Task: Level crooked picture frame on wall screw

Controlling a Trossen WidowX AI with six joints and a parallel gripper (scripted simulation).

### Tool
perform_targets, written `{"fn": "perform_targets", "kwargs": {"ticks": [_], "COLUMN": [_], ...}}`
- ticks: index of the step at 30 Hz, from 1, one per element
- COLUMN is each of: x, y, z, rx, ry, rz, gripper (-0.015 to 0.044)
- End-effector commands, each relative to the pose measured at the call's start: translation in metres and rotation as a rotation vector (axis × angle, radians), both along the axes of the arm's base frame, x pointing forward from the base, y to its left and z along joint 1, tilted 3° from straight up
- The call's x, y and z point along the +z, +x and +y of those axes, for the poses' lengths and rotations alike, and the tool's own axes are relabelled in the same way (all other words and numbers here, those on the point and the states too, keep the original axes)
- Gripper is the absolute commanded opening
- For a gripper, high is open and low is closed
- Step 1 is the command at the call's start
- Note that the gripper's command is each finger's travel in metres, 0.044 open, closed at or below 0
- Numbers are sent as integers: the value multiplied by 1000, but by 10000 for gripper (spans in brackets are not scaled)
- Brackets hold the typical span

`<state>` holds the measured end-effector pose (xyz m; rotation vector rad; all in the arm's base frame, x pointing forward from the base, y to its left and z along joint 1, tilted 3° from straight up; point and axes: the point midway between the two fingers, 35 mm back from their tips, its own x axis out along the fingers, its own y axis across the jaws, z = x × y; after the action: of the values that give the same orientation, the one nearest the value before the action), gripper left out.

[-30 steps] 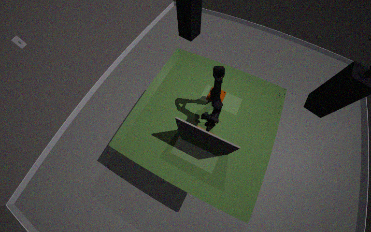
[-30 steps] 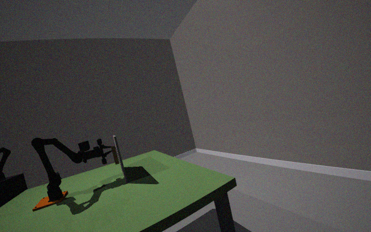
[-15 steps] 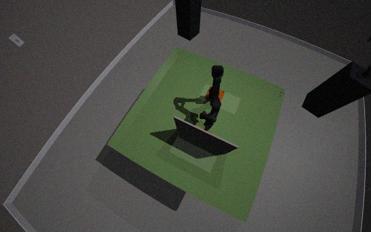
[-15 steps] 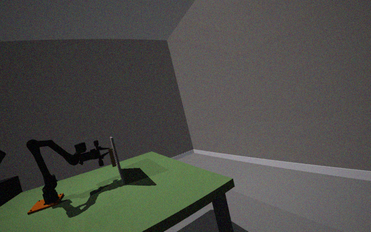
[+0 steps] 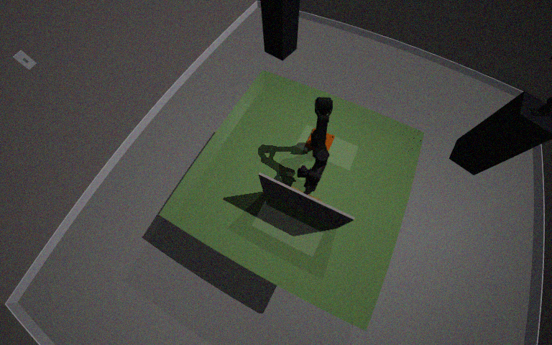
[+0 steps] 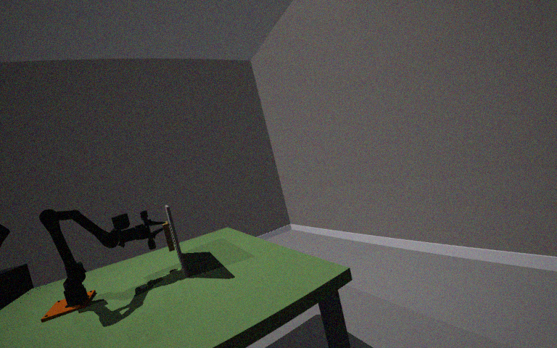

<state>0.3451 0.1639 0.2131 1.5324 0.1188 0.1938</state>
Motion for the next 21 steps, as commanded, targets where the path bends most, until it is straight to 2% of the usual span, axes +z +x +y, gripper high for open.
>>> {"fn": "perform_targets", "kwargs": {"ticks": [1,7,12,21], "x": [0,0,1,-6], "y": [0,0,-7,-92], "z": [0,0,0,-18], "rx": [0,0,0,-4], "ry": [-2,-2,-21,-270], "rz": [0,0,-4,-50], "gripper": [105,260,260,260]}}
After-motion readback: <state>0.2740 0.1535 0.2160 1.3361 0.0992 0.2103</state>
